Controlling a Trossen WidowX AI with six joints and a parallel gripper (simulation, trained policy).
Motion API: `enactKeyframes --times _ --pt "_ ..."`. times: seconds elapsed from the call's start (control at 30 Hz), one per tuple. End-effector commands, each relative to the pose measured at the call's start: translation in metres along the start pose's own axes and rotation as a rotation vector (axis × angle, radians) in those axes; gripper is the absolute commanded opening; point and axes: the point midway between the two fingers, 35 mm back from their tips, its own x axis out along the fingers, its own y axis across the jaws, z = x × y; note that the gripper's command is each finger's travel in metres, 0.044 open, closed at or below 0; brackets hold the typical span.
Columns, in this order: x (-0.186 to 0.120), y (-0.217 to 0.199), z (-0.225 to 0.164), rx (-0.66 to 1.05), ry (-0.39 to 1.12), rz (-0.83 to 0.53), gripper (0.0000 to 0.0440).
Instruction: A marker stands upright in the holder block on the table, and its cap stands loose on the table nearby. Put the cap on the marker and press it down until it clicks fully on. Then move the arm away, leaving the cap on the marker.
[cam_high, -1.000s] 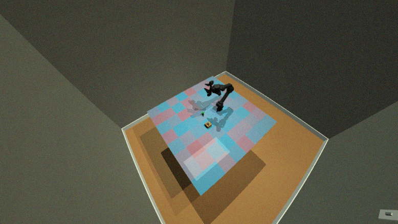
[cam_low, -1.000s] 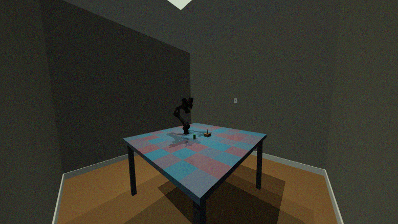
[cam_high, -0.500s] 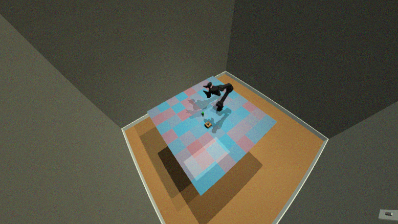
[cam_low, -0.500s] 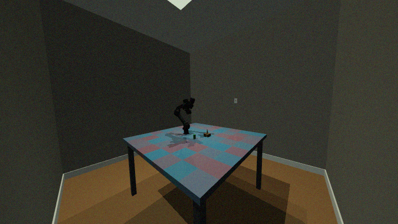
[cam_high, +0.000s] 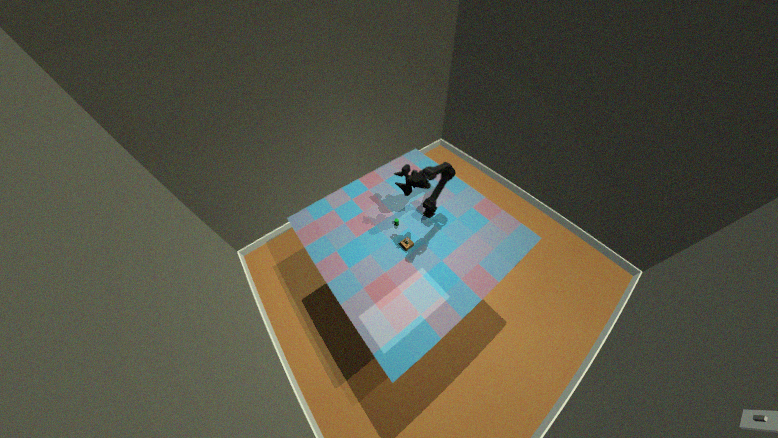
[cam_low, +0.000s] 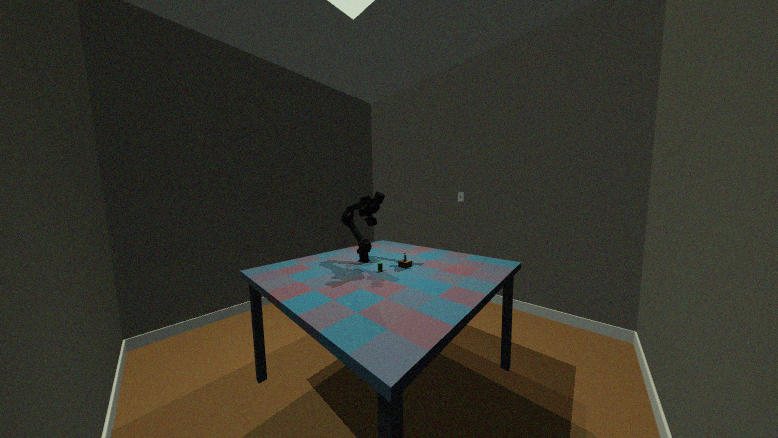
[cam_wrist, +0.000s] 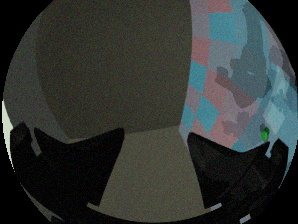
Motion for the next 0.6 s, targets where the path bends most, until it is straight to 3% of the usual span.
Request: enactKeyframes --times 0.0,0.57 --pt "0.001 -0.004 -0.004 -0.003 0.009 -0.023 0.0312" --pt "0.008 -0.033 -0.025 -0.046 0.028 -0.165 0.0325"
